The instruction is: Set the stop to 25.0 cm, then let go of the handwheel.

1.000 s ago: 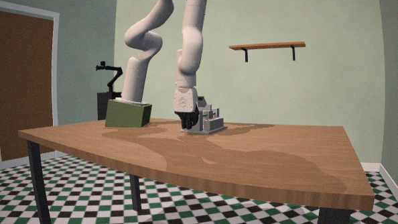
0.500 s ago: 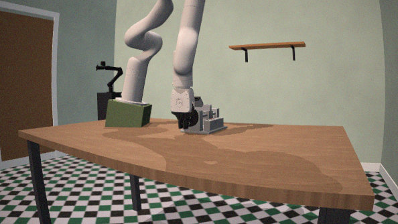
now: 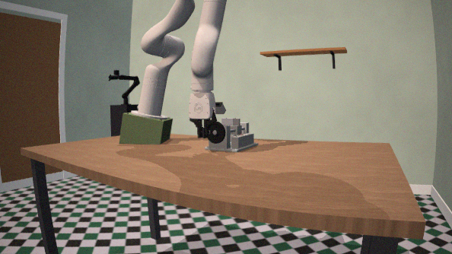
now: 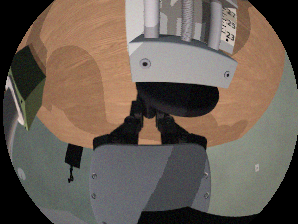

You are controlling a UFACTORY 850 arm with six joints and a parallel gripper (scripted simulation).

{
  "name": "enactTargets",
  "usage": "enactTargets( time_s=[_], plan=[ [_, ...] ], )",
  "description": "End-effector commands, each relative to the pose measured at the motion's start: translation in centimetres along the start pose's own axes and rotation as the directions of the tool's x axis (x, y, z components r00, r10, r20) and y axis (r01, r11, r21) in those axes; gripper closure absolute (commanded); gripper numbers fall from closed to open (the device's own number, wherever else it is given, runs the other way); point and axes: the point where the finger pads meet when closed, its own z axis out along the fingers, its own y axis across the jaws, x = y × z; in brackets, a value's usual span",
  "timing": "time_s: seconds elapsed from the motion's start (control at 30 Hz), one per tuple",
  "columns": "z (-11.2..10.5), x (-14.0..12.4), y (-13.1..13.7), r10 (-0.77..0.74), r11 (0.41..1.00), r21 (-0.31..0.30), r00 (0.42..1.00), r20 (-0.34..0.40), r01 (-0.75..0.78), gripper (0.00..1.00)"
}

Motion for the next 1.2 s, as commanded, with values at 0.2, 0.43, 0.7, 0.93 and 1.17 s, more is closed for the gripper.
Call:
enactTargets(
  time_s=[0.2, 0.43, 0.7, 0.93, 1.17],
  plan=[
    [-1.6, 0.0, 0.5, 0.0, 1.0, 0.0, 1.0, -0.001, 0.0, 0.94],
    [-2.0, 0.0, 0.8, 0.0, 1.0, 0.0, 1.0, -0.001, 0.0, 0.94],
    [-2.6, 0.0, 1.6, 0.0, 1.0, 0.0, 1.0, -0.001, 0.0, 0.94],
    [-2.9, 0.0, 2.2, 0.0, 1.0, 0.0, 1.0, -0.001, 0.0, 0.94],
    [-3.0, 0.0, 3.2, 0.0, 1.0, 0.0, 1.0, -0.001, 0.0, 0.94]
  ],
)
